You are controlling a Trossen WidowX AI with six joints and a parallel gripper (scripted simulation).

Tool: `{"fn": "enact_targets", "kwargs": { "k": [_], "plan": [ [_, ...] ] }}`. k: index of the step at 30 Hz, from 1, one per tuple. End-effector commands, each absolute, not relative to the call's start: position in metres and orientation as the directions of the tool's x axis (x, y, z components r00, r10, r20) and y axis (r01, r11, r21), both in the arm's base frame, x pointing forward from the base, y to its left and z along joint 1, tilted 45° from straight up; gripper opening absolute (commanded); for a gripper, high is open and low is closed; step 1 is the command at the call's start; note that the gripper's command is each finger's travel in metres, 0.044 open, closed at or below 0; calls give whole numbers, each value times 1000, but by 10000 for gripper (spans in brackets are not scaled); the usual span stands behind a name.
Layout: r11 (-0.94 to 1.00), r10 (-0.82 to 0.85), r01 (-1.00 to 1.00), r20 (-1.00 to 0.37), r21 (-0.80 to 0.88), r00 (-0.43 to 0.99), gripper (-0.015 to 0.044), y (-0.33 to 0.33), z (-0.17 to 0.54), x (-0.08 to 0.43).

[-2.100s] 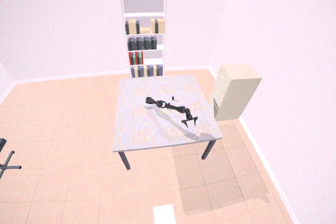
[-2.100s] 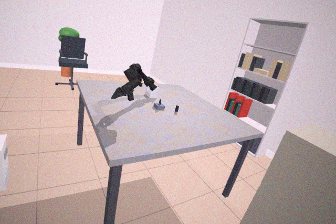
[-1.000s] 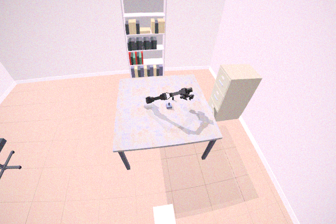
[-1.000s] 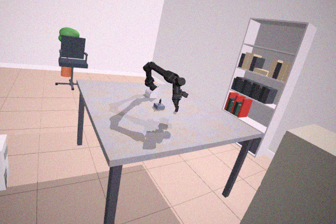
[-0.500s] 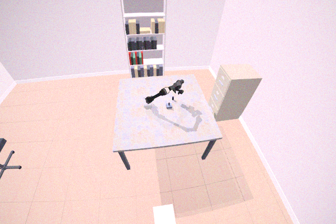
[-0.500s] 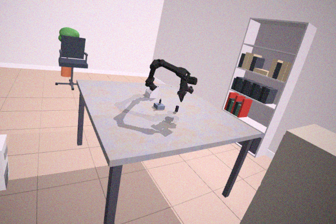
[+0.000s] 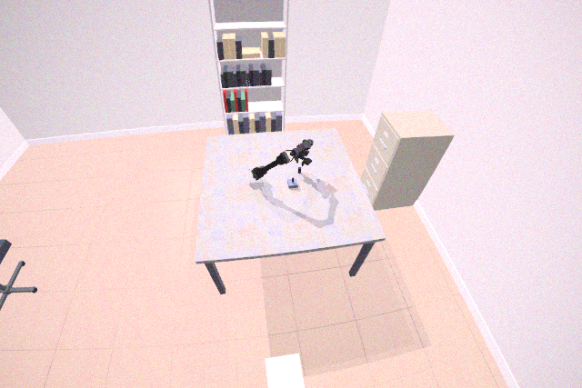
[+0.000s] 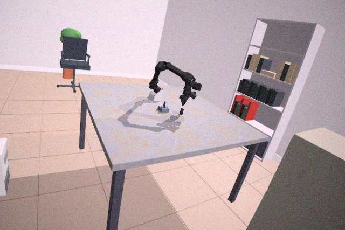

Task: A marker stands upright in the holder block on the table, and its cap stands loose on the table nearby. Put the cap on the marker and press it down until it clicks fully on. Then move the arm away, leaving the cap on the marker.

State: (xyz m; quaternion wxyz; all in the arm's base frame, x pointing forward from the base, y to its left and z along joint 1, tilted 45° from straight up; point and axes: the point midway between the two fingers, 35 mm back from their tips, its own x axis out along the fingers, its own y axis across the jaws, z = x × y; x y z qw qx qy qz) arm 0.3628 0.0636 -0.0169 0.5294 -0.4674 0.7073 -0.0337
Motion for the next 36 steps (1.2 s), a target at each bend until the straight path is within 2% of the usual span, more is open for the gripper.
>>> {"fn": "enact_targets", "kwargs": {
  "k": [1,36],
  "plan": [
    [554,-699,-630,-715,-544,2,234,60,-22,362],
    [553,-701,-630,-713,-546,2,234,16,-63,362]
  ]
}}
